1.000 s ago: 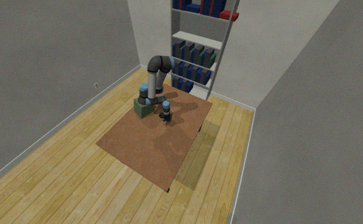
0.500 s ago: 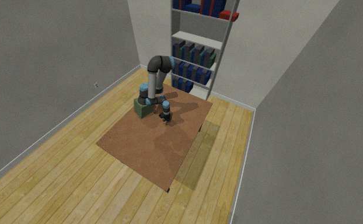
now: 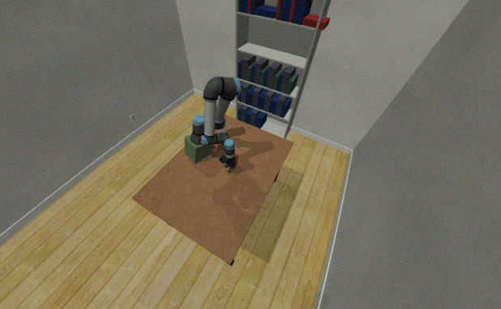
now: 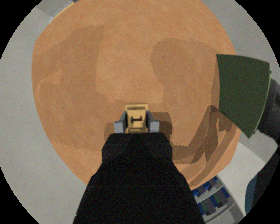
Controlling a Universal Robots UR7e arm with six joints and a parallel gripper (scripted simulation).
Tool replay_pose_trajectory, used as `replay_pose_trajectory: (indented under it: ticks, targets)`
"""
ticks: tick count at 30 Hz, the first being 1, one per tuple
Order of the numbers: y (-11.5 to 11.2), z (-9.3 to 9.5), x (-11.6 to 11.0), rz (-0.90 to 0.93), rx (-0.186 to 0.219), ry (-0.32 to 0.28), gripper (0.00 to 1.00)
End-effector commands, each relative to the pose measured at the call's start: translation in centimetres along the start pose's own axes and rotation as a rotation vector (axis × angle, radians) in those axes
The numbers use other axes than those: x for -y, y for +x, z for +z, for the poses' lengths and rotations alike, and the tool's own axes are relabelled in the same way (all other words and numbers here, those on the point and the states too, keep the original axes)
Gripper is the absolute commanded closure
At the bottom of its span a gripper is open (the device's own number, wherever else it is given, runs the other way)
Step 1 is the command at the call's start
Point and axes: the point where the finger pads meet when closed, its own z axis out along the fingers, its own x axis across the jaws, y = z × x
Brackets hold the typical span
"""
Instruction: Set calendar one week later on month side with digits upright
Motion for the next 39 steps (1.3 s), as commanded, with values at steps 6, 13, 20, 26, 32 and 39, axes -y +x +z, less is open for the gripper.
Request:
replay_pose_trajectory:
  ticks: [6, 13, 20, 26, 32, 39]
  targets:
    - [-0.04, -0.03, 0.01, 0.0, 0.001, 0.0, 0.4]
    - [-0.04, -0.03, 0.01, 0.0, 0.001, 0.0, 0.4]
    - [-0.04, -0.03, 0.01, 0.0, 0.001, 0.0, 0.34]
    - [-0.04, -0.03, 0.01, 0.0, 0.001, 0.0, 0.22]
    - [-0.04, -0.03, 0.01, 0.0, 0.001, 0.0, 0.16]
    - [-0.04, -0.03, 0.01, 0.0, 0.001, 0.0, 0.1]
